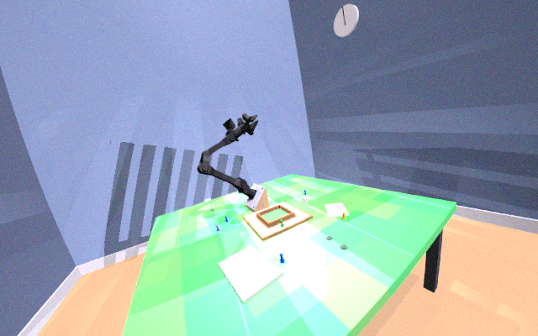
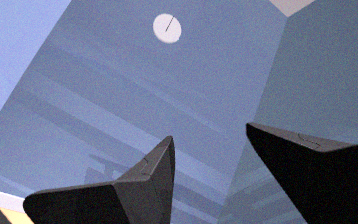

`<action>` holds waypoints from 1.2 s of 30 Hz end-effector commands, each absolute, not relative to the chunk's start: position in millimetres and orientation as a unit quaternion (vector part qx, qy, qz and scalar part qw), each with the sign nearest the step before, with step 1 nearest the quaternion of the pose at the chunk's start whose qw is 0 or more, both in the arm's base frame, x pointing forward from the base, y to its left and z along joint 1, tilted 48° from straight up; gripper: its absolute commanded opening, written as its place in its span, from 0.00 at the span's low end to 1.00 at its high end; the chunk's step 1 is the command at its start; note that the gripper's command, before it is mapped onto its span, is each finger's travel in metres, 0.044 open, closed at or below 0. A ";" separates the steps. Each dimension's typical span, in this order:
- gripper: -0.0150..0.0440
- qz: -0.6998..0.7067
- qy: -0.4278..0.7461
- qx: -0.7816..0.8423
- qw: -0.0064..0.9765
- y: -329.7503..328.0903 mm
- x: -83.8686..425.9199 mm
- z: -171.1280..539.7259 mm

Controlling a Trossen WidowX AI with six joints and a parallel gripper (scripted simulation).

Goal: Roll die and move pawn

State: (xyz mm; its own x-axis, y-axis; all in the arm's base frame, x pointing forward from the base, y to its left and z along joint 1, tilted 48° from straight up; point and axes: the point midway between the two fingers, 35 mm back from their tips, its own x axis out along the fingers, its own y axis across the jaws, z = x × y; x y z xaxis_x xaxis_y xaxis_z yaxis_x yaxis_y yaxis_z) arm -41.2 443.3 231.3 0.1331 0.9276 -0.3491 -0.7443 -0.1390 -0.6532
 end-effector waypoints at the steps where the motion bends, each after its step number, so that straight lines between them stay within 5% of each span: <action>1: 0.72 0.621 -0.025 -0.409 0.668 454.0 -3.4 188.5; 20: 0.72 0.201 0.501 -0.347 0.767 357.4 197.6 -43.0; 32: 0.72 -0.255 0.628 -0.253 0.691 194.6 242.1 -148.5; 36: 0.72 -0.310 0.626 -0.245 0.673 176.2 245.8 -159.7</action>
State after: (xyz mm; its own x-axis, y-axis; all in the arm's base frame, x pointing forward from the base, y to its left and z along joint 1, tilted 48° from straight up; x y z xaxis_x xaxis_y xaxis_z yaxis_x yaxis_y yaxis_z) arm 244.2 184.1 -155.0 0.0501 -0.6943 -0.7180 0.0597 0.7197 -0.6917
